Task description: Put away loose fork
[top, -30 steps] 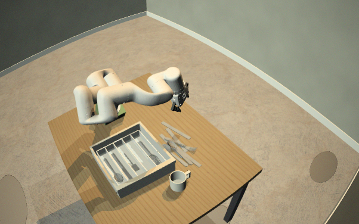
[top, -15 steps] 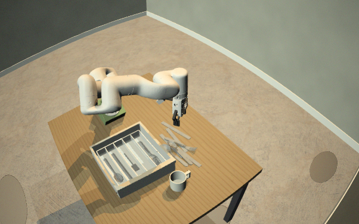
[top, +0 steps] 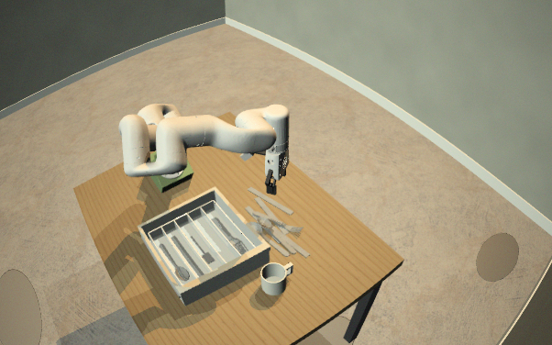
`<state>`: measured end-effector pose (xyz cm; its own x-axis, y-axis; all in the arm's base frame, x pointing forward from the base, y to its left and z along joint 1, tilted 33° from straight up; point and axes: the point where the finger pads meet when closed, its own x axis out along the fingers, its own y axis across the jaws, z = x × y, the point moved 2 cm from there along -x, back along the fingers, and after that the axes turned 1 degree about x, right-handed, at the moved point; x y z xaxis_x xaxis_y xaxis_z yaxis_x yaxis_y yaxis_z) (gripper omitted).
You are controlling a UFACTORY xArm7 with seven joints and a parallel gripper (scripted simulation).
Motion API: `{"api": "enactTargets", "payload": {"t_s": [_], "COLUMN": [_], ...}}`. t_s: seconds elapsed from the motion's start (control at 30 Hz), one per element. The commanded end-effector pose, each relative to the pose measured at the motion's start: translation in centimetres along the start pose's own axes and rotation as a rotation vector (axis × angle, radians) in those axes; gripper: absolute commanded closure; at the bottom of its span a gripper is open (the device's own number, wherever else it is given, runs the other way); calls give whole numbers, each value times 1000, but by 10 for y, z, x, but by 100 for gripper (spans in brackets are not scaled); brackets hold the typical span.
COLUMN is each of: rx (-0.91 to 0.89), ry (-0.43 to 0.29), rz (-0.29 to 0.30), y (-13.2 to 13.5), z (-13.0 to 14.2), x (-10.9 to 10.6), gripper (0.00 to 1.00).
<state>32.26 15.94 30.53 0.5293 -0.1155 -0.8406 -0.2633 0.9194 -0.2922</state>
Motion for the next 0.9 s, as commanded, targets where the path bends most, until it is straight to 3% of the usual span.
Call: {"api": "enactTargets", "payload": {"t_s": [0.0, 0.4, 0.87], "rx": [-3, -177, -905], "ry": [-3, -4, -7], "rz": [1, 0, -12], "y": [0, -2, -12], "z": [1, 2, 4], "x": [-1, 3, 27], "gripper": [0, 0, 0]}}
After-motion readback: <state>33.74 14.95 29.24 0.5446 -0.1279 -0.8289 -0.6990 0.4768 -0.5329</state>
